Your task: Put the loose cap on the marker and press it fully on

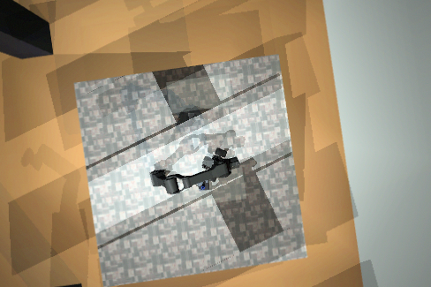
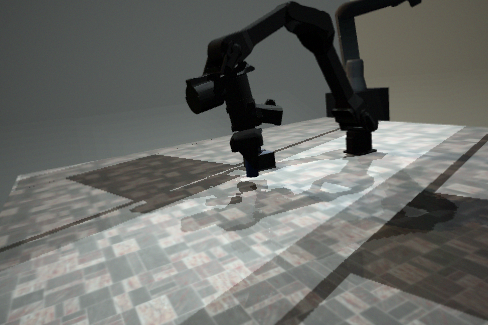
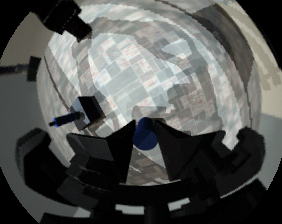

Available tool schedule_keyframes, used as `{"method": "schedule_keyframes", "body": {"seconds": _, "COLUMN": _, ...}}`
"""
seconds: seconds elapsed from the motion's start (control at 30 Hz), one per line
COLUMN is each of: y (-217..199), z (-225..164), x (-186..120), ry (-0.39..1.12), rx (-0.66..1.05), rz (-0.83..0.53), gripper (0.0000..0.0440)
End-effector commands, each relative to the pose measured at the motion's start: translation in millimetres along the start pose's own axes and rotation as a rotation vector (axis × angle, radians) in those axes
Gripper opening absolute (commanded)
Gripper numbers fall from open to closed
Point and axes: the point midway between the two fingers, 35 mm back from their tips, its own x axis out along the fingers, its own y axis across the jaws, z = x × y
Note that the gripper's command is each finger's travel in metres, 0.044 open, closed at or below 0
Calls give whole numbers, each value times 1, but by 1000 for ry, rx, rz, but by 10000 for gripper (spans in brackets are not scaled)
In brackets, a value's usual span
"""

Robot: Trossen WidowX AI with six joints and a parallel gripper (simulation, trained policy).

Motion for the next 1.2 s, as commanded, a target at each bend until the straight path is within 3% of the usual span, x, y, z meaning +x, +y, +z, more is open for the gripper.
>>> {"method": "schedule_keyframes", "body": {"seconds": 0.0, "y": 6, "z": 1, "x": -19, "ry": 31, "rx": -16, "rz": -10, "gripper": 39}}
{"method": "schedule_keyframes", "body": {"seconds": 0.57, "y": 57, "z": 10, "x": -66, "ry": 23, "rx": -2, "rz": -33, "gripper": 26}}
{"method": "schedule_keyframes", "body": {"seconds": 1.17, "y": 131, "z": 8, "x": -82, "ry": 20, "rx": 83, "rz": -65, "gripper": 0}}
